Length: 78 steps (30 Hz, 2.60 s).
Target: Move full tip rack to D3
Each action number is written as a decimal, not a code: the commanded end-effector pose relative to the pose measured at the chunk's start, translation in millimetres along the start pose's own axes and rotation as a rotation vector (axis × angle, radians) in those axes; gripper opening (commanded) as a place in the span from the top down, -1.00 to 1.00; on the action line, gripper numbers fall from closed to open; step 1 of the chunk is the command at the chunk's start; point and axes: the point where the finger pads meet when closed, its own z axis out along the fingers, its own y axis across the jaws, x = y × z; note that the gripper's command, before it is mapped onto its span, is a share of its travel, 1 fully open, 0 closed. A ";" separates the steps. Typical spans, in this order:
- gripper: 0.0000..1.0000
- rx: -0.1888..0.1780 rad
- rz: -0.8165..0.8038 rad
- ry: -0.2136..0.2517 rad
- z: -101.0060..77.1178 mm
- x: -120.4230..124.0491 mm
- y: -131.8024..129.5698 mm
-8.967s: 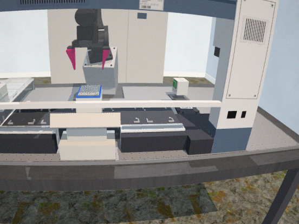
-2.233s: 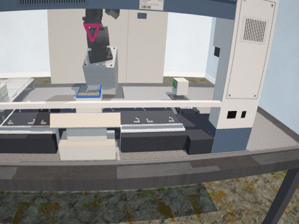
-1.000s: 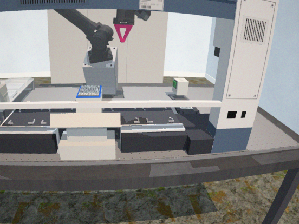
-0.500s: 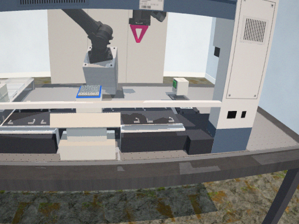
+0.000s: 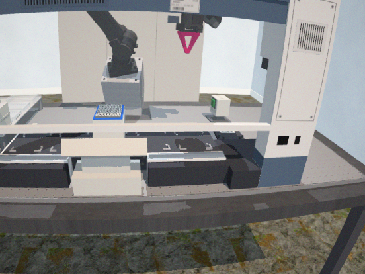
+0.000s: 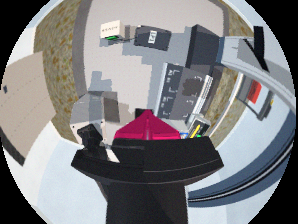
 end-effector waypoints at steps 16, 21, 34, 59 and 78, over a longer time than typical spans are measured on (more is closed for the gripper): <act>1.00 0.021 0.045 -0.070 -23.3 -101.4 -20.6; 1.00 0.022 0.047 -0.074 -28.4 -107.4 -23.2; 1.00 0.004 0.007 -0.012 -6.2 -99.1 29.4; 1.00 0.005 0.014 -0.025 -6.0 -112.7 138.1; 1.00 0.003 0.024 -0.020 15.6 -111.9 128.1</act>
